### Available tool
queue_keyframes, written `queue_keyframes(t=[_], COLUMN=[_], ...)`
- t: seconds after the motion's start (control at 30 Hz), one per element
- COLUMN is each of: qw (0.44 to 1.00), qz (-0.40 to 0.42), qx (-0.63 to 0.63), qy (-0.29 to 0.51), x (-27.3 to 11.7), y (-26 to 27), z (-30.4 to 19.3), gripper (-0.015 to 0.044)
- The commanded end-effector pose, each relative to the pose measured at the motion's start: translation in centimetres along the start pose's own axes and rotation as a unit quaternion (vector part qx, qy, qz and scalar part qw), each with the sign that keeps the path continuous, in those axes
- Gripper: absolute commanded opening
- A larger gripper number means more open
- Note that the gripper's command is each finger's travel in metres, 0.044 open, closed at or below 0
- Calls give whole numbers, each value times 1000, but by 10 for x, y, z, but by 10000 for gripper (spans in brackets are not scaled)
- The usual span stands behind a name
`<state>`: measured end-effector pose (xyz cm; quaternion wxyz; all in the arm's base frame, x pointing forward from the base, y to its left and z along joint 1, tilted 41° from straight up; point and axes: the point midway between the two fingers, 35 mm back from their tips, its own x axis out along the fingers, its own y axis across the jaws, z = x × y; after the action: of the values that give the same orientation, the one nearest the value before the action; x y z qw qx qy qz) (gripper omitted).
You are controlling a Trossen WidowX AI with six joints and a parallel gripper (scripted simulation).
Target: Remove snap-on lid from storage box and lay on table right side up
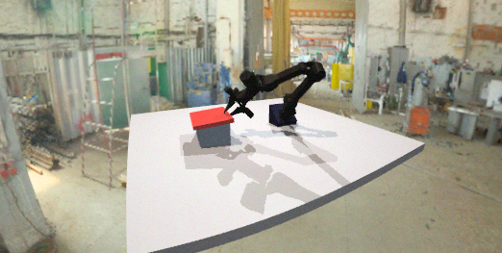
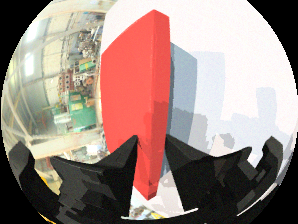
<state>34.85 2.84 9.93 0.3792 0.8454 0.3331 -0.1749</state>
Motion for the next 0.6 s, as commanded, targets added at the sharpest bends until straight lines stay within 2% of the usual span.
queue_keyframes(t=[0.0, 0.57], qw=[1000, 1000], qz=[0, 2], qx=[2, 2], qy=[-1, -3], x=[1, -6], y=[0, 9], z=[0, 0], gripper=[0, 0])
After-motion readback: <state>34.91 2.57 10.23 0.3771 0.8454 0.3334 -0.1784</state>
